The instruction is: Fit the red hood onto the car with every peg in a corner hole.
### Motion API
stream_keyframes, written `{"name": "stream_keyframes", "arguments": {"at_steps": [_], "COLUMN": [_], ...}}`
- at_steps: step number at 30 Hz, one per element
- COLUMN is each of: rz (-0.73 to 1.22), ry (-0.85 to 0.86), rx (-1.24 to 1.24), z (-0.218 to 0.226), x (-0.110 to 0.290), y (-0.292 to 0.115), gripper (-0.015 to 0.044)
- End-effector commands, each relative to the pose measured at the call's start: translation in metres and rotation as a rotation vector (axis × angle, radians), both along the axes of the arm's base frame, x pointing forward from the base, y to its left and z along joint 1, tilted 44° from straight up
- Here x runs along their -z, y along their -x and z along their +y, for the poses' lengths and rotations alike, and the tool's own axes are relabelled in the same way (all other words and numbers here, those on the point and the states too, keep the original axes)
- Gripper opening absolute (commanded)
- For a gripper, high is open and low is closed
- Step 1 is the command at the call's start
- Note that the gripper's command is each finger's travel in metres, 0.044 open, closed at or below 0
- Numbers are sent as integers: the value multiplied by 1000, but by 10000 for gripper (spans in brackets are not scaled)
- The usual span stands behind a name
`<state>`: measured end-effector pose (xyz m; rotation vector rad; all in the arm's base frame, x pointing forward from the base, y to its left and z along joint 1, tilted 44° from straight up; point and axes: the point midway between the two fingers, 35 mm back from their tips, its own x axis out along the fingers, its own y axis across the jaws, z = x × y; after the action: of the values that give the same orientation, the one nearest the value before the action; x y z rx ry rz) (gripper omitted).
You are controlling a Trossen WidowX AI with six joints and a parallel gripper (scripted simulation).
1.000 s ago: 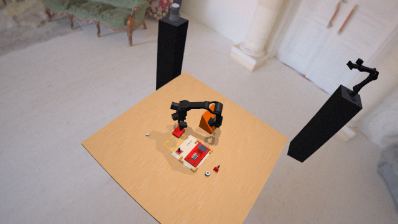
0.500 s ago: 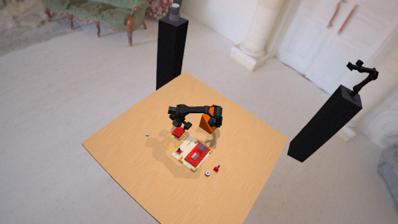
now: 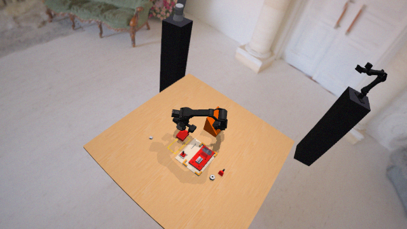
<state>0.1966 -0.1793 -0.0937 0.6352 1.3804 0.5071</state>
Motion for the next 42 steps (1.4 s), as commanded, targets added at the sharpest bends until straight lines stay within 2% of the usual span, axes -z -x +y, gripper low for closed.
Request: {"name": "stream_keyframes", "arguments": {"at_steps": [1,42], "rz": [2,1], "ry": [-1,-2], "rx": [-6,-6], "z": [4,31], "x": [4,32], "y": [0,-5], "gripper": [440,440]}}
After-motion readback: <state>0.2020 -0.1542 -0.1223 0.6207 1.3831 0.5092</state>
